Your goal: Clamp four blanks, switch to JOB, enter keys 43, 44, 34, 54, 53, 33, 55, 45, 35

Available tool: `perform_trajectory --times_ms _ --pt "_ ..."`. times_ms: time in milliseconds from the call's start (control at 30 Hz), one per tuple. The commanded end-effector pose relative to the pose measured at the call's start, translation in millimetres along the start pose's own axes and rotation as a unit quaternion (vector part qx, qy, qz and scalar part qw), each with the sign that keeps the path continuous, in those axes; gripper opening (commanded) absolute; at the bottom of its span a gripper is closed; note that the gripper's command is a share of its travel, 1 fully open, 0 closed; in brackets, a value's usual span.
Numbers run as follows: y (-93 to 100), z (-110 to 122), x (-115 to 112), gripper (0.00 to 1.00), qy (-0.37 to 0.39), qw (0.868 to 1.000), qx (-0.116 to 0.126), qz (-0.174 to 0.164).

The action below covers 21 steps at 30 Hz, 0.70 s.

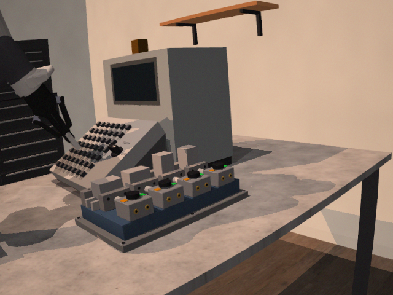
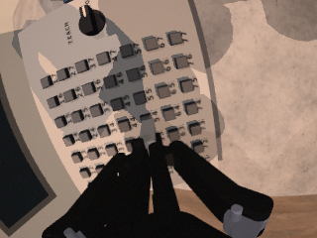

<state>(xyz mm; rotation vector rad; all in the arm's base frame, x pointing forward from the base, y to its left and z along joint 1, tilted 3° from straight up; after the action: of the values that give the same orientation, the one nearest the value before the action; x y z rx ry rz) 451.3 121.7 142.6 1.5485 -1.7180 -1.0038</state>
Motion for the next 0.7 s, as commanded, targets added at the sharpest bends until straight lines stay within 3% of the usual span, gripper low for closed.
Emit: perform_trajectory --times_ms 0,667 --pt "-4.0 -3.7 3.2 0.00 0.018 1.000 0.000 0.009" --pt "-14.1 -3.7 3.4 0.00 0.018 1.000 0.000 0.009"
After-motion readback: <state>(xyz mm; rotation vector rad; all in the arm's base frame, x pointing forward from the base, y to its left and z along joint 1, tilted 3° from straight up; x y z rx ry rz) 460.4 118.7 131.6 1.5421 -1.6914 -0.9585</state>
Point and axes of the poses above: the point where the finger pads meet when closed, its own y axis back along the fingers, its own z axis across the jaws, x = y × z, the point moved 4 cm from there along y, back along the fingers, and after that the axes turned 5 degrees about y, right-handed, at the moved point
